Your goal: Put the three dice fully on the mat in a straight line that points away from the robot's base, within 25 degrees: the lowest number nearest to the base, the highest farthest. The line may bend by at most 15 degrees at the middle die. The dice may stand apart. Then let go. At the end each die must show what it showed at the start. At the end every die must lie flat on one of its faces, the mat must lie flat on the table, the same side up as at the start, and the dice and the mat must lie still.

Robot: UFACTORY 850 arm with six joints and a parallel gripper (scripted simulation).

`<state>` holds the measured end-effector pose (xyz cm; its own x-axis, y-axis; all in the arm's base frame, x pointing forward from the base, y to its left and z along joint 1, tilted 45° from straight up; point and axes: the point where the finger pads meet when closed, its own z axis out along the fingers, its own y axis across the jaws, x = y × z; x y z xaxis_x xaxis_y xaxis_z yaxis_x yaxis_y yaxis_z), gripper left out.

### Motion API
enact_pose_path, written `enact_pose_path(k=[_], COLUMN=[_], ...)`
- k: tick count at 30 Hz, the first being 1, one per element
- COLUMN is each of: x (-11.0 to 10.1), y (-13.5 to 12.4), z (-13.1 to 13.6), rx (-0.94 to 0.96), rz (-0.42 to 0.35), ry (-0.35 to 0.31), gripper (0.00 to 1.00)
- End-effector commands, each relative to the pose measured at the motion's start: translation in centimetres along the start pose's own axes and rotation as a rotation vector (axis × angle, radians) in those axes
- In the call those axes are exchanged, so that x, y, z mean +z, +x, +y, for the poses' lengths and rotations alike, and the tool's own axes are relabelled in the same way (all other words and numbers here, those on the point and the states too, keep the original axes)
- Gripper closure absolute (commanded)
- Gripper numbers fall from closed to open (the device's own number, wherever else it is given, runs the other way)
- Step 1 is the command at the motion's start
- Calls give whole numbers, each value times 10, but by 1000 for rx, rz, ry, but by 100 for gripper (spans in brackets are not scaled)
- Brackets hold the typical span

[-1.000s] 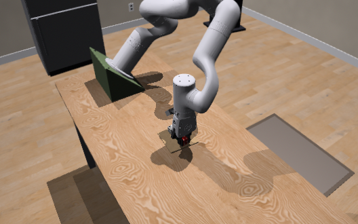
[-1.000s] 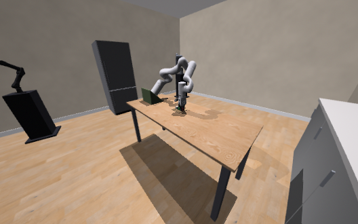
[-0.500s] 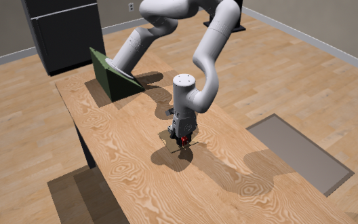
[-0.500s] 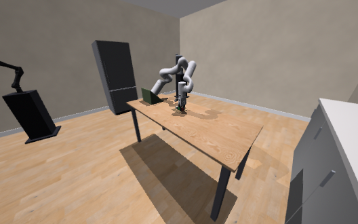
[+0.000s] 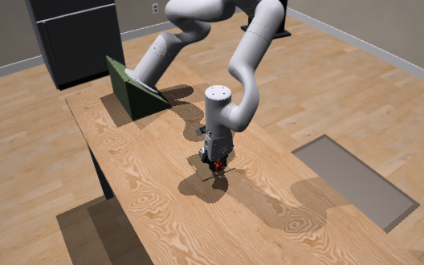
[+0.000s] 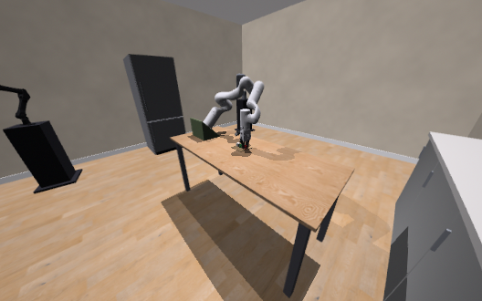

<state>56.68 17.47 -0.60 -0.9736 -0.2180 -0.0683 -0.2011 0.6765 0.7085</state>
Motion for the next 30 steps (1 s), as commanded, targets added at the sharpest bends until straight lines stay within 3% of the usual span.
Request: enact_pose_path(k=[1, 14, 24, 25, 30], x=[-8, -72, -83, -83, -83], y=[0, 0, 0, 0, 0], z=[0, 0, 0, 0, 0], rx=[0, 0, 0, 0, 0], rz=[-1, -1, -1, -1, -1], ry=[0, 0, 0, 0, 0], gripper=[53, 53, 53, 0, 0])
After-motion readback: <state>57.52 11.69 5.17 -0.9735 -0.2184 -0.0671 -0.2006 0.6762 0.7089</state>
